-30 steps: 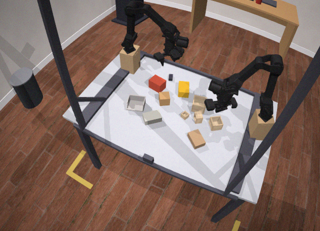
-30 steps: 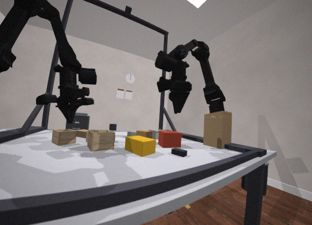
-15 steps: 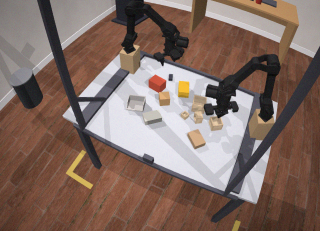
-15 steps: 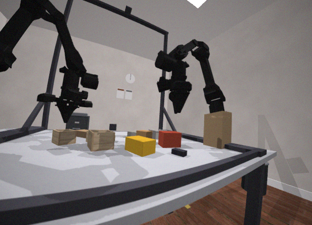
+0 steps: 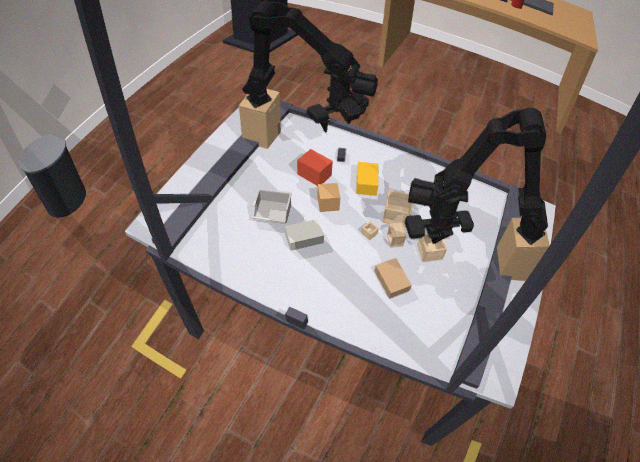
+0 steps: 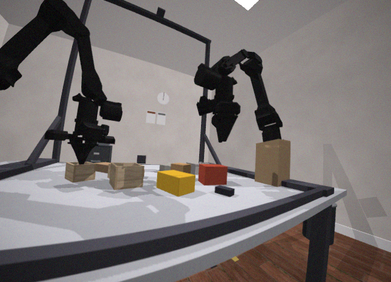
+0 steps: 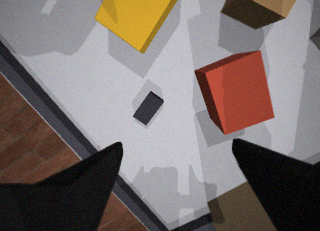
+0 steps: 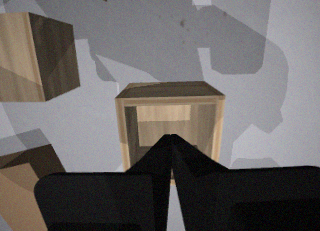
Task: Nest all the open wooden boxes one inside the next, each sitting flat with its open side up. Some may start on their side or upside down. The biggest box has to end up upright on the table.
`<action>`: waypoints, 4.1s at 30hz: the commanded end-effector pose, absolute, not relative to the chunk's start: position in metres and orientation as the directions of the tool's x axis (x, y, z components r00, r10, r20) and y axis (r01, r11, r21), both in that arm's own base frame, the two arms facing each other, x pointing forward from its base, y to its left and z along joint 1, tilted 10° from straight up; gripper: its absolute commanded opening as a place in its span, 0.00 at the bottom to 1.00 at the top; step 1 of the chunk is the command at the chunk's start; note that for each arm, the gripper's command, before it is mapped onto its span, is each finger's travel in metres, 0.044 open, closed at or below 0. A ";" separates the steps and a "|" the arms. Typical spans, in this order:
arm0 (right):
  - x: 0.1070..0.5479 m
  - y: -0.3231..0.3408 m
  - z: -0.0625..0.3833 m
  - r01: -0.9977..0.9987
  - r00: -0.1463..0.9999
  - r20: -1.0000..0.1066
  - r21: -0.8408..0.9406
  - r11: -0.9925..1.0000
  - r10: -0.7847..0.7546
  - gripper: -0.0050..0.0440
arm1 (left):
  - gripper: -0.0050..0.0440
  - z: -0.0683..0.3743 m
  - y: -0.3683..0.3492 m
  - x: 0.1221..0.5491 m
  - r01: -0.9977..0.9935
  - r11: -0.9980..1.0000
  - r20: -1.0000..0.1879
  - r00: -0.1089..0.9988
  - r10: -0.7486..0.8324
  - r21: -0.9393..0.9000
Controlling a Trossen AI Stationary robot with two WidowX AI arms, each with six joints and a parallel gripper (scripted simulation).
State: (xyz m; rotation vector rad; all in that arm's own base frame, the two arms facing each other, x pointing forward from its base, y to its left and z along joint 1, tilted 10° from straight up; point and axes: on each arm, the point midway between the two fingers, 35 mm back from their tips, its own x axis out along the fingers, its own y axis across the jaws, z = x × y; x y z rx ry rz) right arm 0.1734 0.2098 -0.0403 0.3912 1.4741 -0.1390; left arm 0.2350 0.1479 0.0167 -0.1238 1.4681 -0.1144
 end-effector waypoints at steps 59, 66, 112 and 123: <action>0.181 0.211 0.011 0.325 0.106 -0.982 0.182 0.928 0.155 0.64 | 0.92 0.023 0.152 0.240 0.002 0.991 -0.984 0.117 -0.133 -0.134; 0.200 0.216 0.020 0.325 0.106 -0.982 0.182 0.928 0.156 0.64 | 0.92 0.023 0.152 0.240 0.002 0.991 -0.984 0.117 -0.133 -0.134; 0.322 0.210 0.076 0.323 0.121 -0.980 0.189 0.927 0.158 0.64 | 0.92 0.014 0.148 0.254 0.020 0.999 -0.990 0.139 -0.031 -0.029; 0.322 0.210 0.076 0.323 0.121 -0.980 0.189 0.927 0.158 0.64 | 0.92 -0.006 0.134 0.292 -0.007 0.975 -0.947 0.235 0.219 0.224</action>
